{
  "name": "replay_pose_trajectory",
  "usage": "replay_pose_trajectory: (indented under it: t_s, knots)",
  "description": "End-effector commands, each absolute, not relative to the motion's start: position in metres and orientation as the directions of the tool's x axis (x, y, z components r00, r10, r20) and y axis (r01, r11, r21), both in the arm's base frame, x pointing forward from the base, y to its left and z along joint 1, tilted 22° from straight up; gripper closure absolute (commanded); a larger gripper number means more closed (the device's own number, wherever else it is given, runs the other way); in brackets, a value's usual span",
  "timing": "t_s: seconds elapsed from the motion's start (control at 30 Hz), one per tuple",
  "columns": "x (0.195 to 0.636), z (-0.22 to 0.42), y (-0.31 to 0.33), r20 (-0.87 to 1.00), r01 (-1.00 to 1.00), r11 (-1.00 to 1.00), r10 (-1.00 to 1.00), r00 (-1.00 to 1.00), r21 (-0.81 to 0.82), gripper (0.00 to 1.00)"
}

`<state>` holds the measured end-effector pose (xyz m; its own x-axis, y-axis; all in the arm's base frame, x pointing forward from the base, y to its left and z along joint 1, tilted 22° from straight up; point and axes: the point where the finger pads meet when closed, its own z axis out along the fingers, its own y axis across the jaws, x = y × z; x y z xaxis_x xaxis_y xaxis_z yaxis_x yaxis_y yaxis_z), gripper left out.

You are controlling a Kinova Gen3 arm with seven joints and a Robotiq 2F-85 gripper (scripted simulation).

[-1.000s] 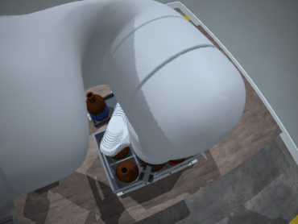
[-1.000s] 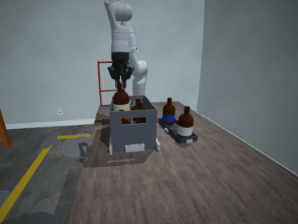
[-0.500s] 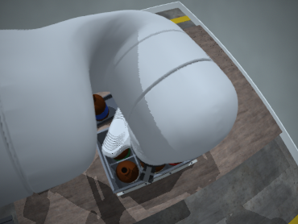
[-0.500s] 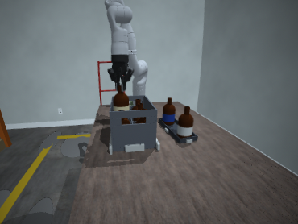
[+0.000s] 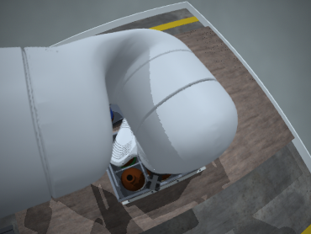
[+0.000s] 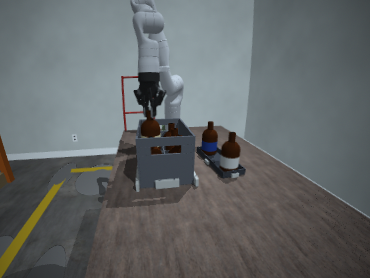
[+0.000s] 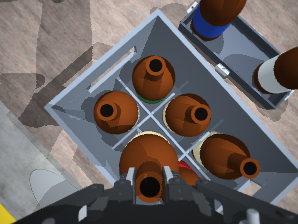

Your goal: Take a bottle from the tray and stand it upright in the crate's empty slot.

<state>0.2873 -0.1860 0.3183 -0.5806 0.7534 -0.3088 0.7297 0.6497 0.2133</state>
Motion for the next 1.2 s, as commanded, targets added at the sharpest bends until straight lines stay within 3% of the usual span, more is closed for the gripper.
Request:
replay_pose_trajectory:
  t_s: [0.0,1.17]
  knots:
    - [0.2883,0.3151,-0.1852,-0.308,0.729,0.652,0.751,-0.584,0.209,1.0]
    - [0.2918,0.306,-0.1862,-0.308,0.729,0.652,0.751,-0.584,0.209,1.0]
